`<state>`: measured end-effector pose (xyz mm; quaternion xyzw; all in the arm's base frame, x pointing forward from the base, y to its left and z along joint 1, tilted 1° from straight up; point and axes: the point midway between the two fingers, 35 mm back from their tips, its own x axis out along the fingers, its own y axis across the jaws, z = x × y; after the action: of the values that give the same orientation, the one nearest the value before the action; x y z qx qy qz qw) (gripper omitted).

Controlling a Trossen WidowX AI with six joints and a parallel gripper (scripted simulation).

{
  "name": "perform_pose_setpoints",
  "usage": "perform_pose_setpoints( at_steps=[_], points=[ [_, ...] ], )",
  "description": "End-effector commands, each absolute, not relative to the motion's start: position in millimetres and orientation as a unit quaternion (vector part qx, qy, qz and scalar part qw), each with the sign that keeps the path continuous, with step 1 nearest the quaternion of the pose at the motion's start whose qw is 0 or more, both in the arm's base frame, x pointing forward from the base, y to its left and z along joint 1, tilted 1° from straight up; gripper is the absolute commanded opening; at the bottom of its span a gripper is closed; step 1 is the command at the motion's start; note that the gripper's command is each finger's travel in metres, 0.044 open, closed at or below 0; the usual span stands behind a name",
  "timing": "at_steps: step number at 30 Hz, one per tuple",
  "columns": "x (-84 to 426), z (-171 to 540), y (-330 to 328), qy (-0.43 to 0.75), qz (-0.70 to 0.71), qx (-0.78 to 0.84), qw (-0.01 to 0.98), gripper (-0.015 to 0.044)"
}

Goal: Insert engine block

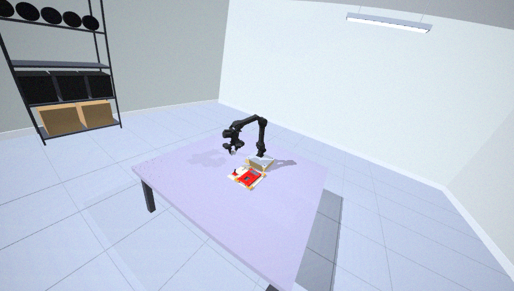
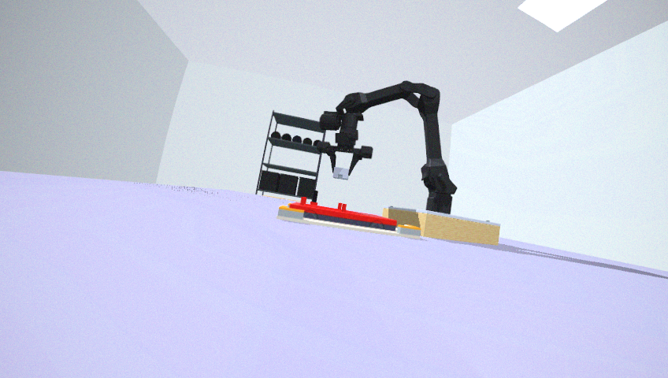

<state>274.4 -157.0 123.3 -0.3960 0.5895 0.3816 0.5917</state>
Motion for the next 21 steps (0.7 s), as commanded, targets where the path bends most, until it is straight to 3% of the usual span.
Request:
perform_pose_setpoints(
  at_steps=[1,21],
  points=[
    [274.0,117.5,-157.1,0.590,0.381,-0.399,0.590,0.0000],
    [277.3,110.9,-151.1,0.640,0.348,-0.427,0.536,0.0000]
  ],
)
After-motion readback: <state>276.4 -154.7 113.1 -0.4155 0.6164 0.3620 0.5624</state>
